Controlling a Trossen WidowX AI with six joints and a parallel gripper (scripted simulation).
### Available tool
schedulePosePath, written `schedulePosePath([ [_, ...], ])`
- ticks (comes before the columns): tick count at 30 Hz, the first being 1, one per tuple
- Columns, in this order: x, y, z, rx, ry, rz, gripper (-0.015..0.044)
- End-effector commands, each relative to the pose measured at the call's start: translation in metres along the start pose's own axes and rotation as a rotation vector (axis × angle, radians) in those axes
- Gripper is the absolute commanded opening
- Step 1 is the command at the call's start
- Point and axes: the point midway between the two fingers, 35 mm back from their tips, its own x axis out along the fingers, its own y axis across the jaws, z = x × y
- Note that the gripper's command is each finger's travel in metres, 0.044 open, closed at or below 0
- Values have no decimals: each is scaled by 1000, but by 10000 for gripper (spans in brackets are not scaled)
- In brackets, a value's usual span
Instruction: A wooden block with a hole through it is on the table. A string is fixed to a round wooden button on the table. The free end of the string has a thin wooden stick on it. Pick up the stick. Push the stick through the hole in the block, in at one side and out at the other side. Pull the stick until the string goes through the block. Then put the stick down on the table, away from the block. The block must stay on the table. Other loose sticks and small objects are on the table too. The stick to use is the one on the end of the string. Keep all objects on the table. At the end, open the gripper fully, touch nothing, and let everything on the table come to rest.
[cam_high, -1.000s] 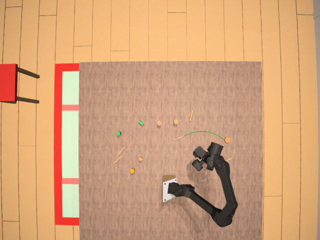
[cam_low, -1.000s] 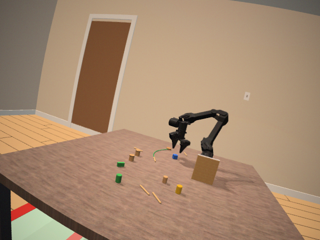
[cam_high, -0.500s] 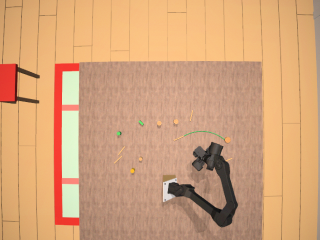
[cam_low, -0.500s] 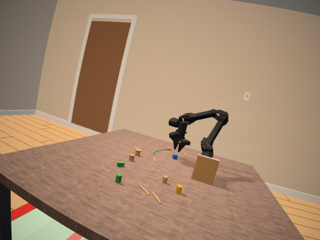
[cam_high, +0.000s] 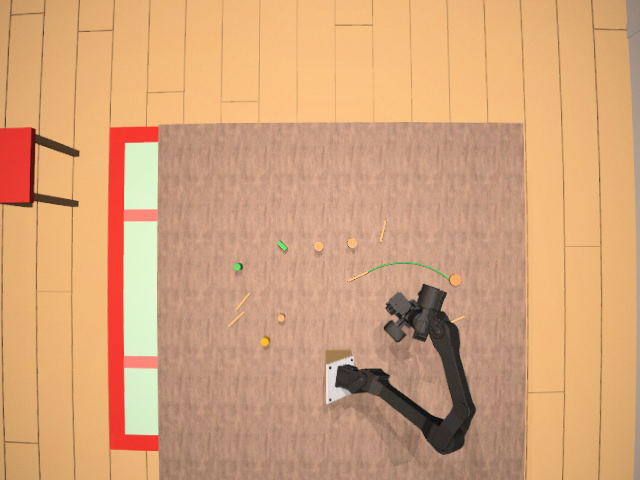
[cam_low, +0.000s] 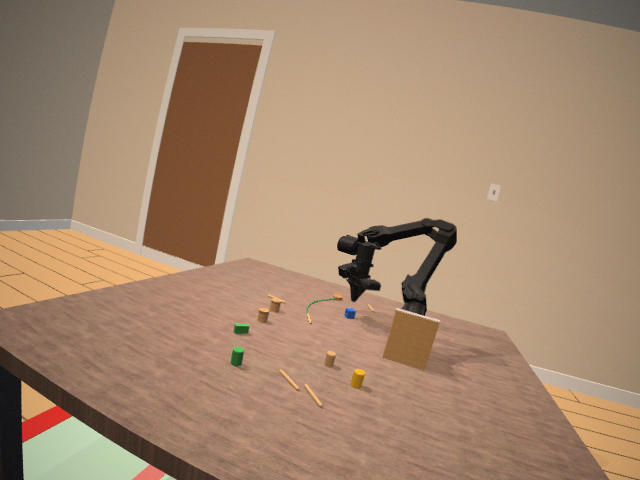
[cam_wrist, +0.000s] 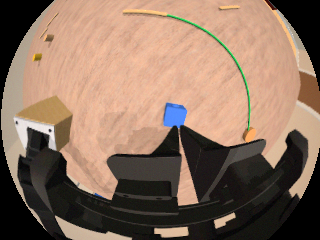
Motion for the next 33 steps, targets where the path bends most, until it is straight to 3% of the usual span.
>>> schedulePosePath([
  [1, 0, 0, 0, 0, 0, 0, 0],
  [13, 0, 0, 0, 0, 0, 0, 0],
  [22, 0, 0, 0, 0, 0, 0, 236],
  [24, 0, 0, 0, 0, 0, 0, 236],
  [33, 0, 0, 0, 0, 0, 0, 0],
])
